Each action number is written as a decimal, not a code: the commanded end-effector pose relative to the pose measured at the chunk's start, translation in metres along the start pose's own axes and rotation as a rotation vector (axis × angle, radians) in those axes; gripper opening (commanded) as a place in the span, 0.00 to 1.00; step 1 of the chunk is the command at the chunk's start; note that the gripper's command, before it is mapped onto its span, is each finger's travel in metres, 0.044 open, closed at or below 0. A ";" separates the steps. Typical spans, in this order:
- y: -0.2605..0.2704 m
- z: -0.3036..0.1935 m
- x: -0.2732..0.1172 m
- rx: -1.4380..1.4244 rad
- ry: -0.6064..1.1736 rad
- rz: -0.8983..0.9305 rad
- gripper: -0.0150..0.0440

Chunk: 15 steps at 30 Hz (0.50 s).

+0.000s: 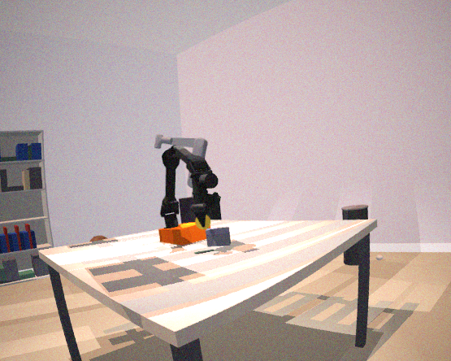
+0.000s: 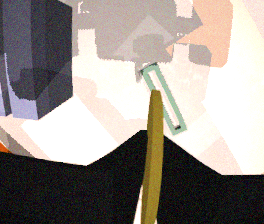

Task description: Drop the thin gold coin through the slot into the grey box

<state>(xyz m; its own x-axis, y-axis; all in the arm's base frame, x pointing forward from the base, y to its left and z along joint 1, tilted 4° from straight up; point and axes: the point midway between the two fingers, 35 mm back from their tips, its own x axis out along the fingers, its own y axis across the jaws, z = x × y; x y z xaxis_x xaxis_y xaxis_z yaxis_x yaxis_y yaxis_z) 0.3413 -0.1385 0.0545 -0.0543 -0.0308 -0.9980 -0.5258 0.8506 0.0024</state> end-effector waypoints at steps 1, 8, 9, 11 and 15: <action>0.007 0.004 -0.003 0.004 -0.006 -0.007 0.25; 0.024 0.013 -0.003 0.004 -0.007 -0.006 0.25; 0.026 0.014 -0.003 0.004 -0.008 -0.006 0.25; 0.031 0.016 -0.004 0.004 -0.008 -0.005 0.25; 0.040 0.021 -0.004 0.004 -0.008 -0.004 0.25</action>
<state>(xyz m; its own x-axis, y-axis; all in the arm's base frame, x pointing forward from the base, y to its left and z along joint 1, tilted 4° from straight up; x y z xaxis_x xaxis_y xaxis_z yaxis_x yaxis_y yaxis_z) 0.3385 -0.0997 0.0544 -0.0541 -0.0320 -0.9980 -0.5258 0.8506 0.0013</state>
